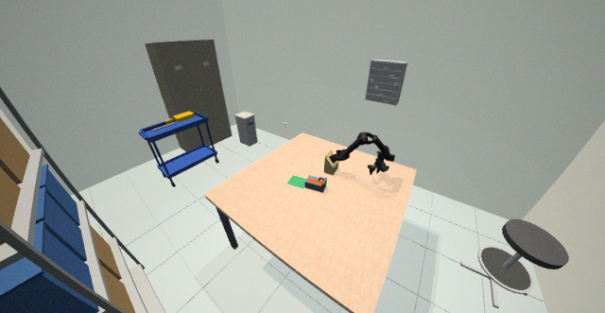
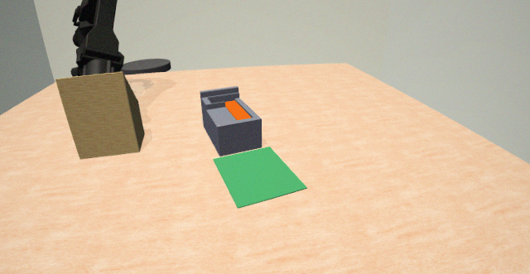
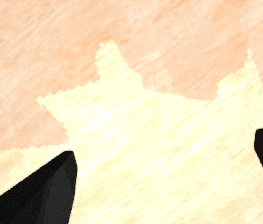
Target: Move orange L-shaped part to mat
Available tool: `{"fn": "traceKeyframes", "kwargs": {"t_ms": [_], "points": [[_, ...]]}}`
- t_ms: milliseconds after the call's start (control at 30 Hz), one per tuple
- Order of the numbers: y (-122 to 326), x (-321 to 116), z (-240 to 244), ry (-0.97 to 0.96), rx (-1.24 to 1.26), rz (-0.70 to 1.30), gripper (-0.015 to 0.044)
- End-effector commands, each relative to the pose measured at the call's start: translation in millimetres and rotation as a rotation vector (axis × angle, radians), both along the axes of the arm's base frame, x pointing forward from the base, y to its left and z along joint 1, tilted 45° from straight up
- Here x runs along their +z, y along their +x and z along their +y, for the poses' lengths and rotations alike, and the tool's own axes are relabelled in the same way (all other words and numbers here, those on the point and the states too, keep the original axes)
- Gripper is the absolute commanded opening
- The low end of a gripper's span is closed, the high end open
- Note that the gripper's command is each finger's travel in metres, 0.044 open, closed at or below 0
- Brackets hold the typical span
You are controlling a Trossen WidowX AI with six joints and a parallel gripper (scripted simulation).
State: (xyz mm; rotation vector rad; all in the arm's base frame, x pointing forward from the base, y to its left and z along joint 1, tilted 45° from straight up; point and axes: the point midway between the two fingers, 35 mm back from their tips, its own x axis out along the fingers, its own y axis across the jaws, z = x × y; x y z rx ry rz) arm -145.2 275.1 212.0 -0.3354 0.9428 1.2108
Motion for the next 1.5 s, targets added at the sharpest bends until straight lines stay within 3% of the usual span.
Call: {"fn": "traceKeyframes", "kwargs": {"t_ms": [0,267,433,633,933,1467], "points": [[1,0,0,-0.002,-0.001,-0.001,0.0374],[39,-3,16,-0.04,-0.035,-0.019,0.018],[97,1,28,-0.06,-0.12,-0.035,0.018],[115,0,30,-0.069,-0.17,-0.029,0.018],[196,-16,30,-0.16,-0.277,-0.052,0.018],[340,-96,-66,-0.467,-0.376,0.228,0.018]]}}
